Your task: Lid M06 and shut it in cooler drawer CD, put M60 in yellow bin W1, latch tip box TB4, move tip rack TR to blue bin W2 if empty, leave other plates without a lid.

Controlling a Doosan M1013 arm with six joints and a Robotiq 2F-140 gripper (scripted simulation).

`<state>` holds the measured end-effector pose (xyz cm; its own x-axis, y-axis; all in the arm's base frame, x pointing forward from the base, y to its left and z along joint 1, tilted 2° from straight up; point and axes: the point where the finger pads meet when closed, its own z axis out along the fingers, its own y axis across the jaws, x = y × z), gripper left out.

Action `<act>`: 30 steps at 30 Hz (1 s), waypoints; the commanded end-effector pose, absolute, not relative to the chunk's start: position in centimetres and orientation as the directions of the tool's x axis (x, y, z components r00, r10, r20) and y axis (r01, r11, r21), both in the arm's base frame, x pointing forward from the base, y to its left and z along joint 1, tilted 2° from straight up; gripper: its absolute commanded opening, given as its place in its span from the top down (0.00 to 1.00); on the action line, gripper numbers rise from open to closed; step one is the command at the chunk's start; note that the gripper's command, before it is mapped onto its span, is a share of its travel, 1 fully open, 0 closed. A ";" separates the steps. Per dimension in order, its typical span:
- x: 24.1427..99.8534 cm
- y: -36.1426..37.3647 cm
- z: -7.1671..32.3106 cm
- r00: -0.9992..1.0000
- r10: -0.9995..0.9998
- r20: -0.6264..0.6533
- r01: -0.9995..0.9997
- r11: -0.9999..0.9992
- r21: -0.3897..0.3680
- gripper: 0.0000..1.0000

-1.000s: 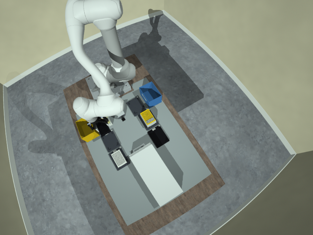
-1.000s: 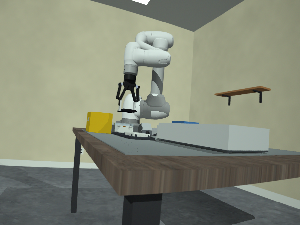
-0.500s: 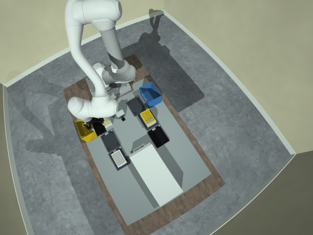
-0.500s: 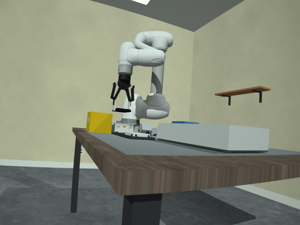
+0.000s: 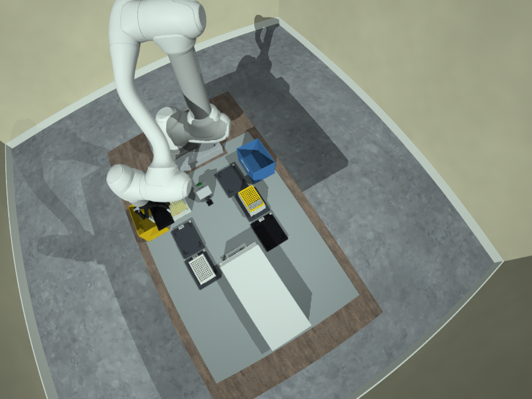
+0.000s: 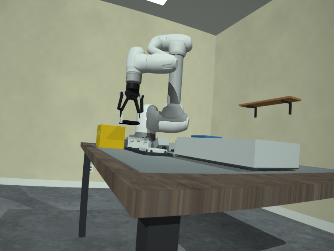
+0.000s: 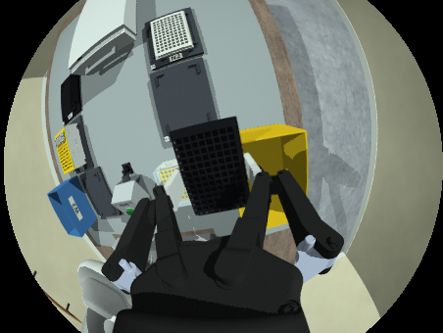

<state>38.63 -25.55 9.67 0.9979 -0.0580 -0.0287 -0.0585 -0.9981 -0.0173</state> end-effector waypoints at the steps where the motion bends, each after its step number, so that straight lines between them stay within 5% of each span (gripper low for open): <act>1: 37.9 -26.5 9.7 0.998 -0.058 -0.028 -0.058 -0.998 -0.018 1.00; 30: 33.7 -31.8 9.7 0.998 -0.058 -0.028 -0.058 -0.998 -0.018 1.00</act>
<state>34.31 -31.00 9.68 0.9979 -0.0580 -0.0287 -0.0585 -0.9981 -0.0174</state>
